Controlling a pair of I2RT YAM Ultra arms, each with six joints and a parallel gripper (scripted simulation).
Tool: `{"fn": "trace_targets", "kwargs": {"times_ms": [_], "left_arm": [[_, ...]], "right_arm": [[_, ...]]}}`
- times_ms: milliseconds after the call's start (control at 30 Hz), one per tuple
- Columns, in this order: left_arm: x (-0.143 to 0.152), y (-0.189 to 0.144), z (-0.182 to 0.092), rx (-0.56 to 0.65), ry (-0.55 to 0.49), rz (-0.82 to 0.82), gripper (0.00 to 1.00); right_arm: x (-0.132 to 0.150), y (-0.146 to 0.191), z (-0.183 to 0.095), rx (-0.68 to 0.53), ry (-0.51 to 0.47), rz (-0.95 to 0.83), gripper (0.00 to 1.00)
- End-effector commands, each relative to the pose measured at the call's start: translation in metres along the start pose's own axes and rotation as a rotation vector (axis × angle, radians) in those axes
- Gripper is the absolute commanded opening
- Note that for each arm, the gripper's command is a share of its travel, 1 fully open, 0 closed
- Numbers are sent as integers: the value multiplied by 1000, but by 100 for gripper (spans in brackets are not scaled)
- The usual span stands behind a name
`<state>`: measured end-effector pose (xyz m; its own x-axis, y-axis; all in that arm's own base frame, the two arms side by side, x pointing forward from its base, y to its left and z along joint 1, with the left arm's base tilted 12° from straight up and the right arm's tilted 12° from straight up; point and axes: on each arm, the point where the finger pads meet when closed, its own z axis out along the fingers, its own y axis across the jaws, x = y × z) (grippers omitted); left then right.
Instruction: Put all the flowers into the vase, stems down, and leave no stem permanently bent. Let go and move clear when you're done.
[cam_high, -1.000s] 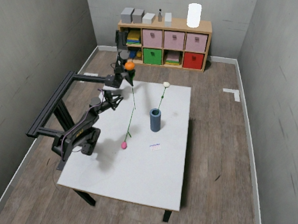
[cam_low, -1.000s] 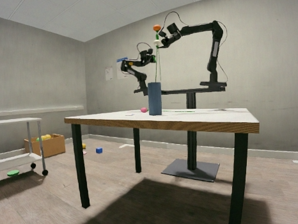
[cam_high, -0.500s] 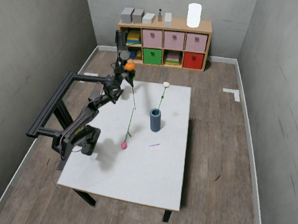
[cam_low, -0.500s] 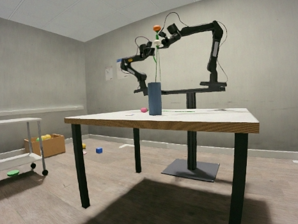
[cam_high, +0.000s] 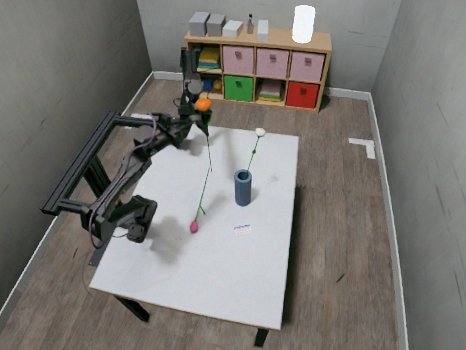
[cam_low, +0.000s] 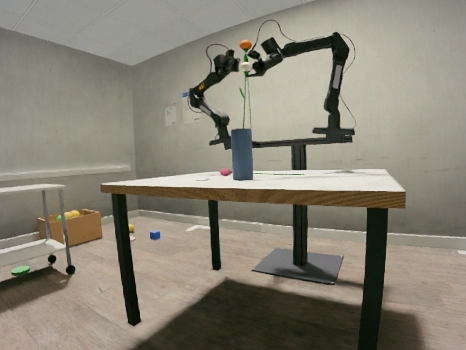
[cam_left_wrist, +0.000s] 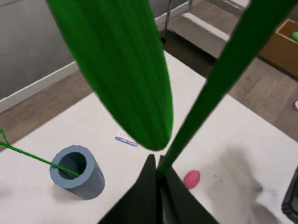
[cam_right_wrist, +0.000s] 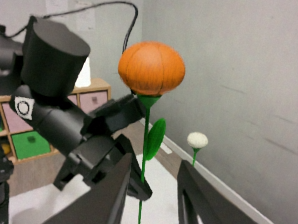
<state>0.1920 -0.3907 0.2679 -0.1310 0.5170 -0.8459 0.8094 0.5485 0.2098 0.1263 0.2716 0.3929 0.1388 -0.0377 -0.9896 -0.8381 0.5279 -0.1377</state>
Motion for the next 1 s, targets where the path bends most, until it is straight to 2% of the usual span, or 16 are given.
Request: {"fn": "trace_targets", "kwargs": {"times_ms": [0, 67, 533, 600, 967], "left_arm": [[-12, 5, -9, 4, -45, -9, 0], [-12, -1, -11, 17, -46, -1, 0], [-10, -4, -13, 20, -45, 5, 0], [-10, -4, -13, 20, -45, 5, 0], [-14, 1, -10, 9, -47, -3, 0]], "right_arm": [[-15, 5, 0, -49, 33, 14, 30], [-19, 6, 1, -57, 40, 15, 30], [-112, -2, -34, -144, 29, 66, 30], [-112, -2, -34, -144, 29, 66, 30], [-162, -8, -71, -207, 29, 101, 30]]}}
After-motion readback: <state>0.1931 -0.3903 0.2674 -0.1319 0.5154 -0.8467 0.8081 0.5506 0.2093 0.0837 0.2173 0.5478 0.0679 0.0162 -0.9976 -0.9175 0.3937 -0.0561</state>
